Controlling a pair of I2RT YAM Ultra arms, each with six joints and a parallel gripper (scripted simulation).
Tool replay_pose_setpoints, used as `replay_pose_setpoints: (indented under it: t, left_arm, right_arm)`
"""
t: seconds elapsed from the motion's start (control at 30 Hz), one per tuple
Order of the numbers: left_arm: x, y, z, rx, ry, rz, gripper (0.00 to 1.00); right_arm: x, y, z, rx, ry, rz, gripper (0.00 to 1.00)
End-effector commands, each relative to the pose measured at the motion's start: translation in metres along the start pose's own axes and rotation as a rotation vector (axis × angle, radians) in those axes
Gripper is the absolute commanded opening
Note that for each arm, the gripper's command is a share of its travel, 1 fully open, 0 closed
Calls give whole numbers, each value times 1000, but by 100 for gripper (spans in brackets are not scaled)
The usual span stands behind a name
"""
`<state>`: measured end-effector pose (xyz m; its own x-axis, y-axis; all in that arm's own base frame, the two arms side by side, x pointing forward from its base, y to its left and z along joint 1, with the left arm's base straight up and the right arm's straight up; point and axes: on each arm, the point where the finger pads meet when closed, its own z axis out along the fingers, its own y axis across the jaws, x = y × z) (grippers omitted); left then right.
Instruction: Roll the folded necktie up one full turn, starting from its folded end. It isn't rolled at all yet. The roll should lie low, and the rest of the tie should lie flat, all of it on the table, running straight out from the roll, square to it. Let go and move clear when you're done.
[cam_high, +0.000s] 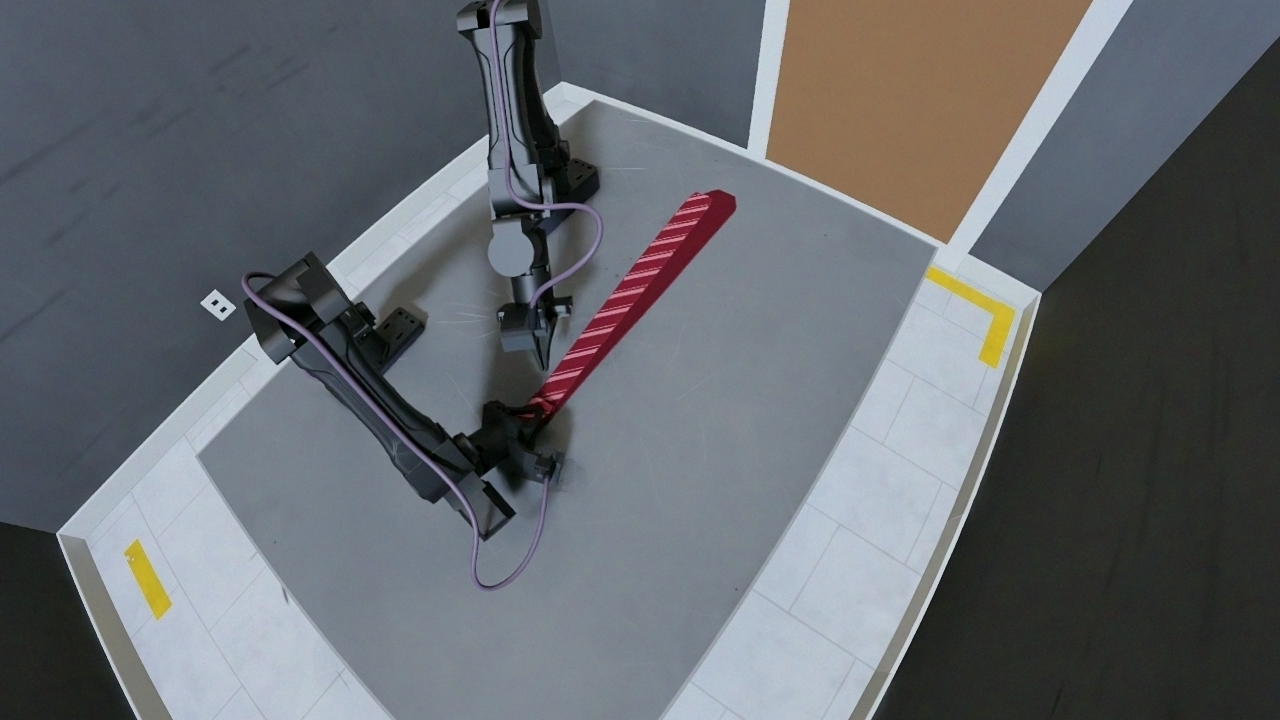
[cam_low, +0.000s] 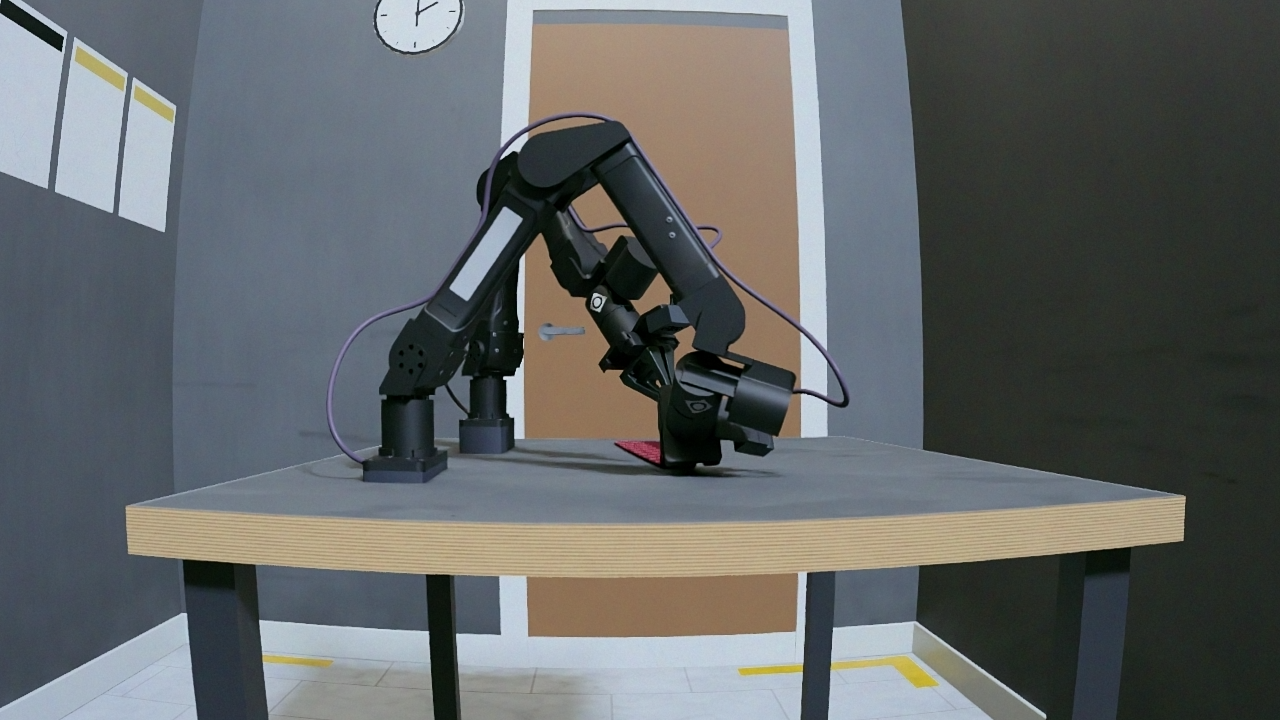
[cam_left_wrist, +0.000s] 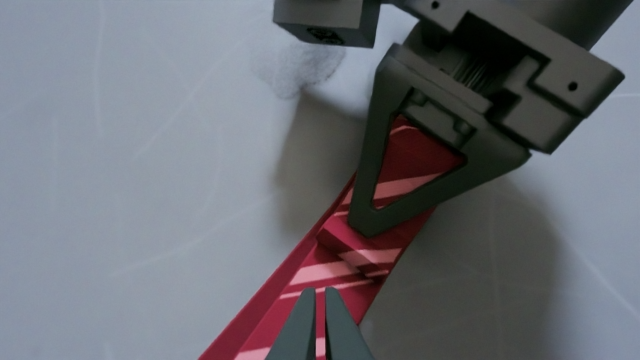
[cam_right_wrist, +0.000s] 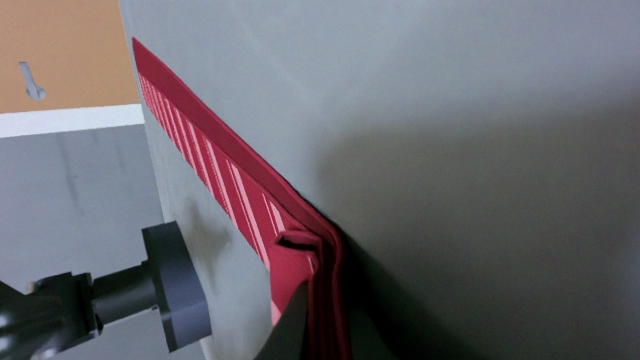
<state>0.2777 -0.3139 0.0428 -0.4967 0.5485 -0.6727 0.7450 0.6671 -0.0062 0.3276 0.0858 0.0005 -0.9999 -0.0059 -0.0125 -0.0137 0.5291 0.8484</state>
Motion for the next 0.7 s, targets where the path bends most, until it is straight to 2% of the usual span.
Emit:
replay_pose_setpoints:
  t: [0.0, 0.37, 0.67]
  left_arm:
    - [-11, 2, -12, 6, -10, -9, 4]
    - [-14, 4, -18, 3, -11, -11, 5]
    - [-23, 24, -45, -53, -69, -39, 19]
  right_arm:
    - [-4, -3, -9, -2, -13, -12, 6]
    - [-4, -9, -19, -2, -13, -12, 7]
    - [-4, -9, -19, -2, -13, -12, 11]
